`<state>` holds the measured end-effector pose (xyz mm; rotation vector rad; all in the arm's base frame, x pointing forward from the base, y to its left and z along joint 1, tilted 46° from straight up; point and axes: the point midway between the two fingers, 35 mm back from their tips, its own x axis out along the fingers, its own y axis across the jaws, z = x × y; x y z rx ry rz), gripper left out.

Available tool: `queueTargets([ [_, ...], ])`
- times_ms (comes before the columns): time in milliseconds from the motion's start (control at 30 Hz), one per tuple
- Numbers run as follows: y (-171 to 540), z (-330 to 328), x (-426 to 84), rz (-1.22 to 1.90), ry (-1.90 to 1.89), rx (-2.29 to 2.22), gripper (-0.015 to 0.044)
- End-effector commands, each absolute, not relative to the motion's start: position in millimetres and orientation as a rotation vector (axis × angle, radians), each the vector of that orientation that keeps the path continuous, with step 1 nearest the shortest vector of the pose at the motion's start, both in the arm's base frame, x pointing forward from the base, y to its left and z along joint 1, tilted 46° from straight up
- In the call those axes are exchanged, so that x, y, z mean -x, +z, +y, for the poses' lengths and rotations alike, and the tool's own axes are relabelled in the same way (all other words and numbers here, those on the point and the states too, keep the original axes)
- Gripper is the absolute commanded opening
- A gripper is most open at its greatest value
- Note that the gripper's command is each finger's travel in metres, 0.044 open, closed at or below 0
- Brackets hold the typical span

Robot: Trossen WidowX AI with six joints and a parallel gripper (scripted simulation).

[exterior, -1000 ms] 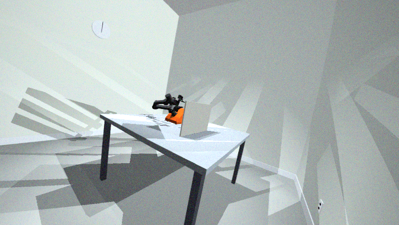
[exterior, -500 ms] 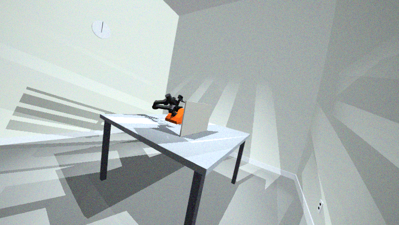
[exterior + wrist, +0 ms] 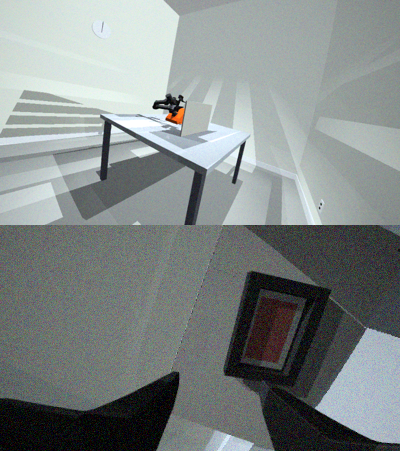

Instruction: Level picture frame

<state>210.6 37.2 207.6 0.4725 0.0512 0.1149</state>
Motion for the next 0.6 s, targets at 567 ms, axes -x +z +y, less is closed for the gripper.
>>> queueTargets([
  [567,207.8,37.0,-214.1,0.051,0.114,-0.478,0.0260],
])
